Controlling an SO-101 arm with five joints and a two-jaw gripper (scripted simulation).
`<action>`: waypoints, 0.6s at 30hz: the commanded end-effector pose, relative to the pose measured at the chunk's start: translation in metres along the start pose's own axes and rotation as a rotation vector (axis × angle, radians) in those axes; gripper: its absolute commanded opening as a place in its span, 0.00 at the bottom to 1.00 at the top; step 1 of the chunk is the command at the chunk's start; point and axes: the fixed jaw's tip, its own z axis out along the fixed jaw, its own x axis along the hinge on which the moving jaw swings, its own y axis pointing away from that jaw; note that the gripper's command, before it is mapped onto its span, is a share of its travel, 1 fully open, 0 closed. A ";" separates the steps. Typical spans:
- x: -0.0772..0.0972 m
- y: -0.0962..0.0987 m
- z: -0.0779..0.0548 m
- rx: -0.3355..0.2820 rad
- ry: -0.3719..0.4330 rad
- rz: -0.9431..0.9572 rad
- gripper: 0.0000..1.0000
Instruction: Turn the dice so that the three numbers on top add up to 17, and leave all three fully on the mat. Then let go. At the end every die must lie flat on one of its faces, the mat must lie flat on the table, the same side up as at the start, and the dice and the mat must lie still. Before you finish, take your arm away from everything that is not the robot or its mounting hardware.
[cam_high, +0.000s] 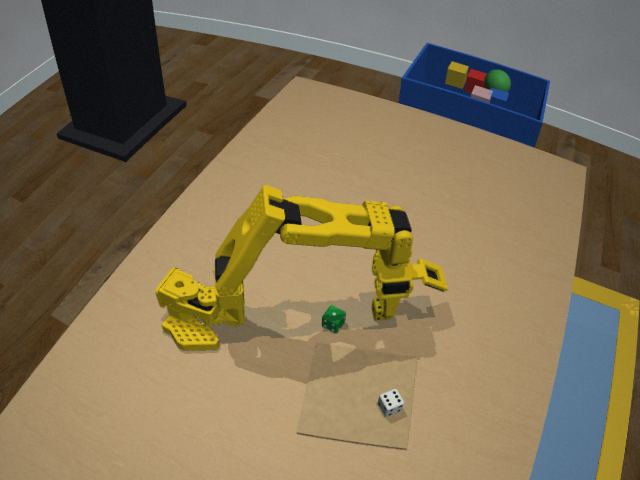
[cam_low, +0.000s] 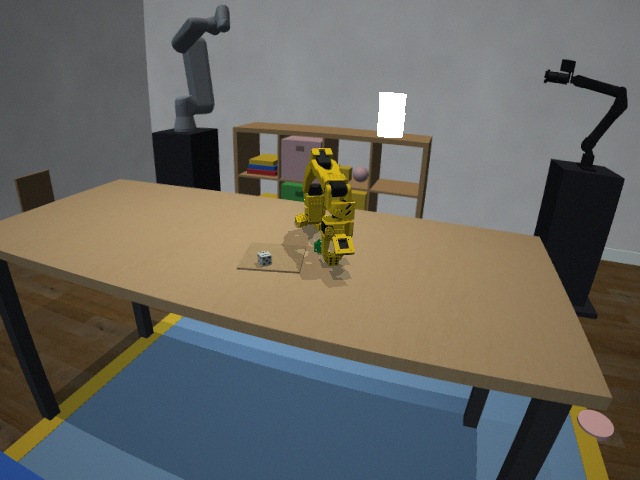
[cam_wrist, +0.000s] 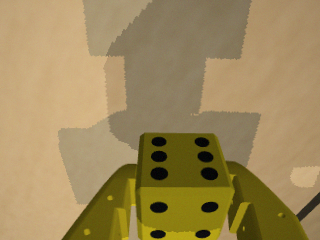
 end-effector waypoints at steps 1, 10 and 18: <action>-0.005 -0.002 -0.012 -0.002 -0.039 0.002 0.00; -0.005 0.000 -0.031 -0.003 -0.043 0.002 0.00; -0.003 0.003 -0.052 -0.004 -0.048 0.002 0.00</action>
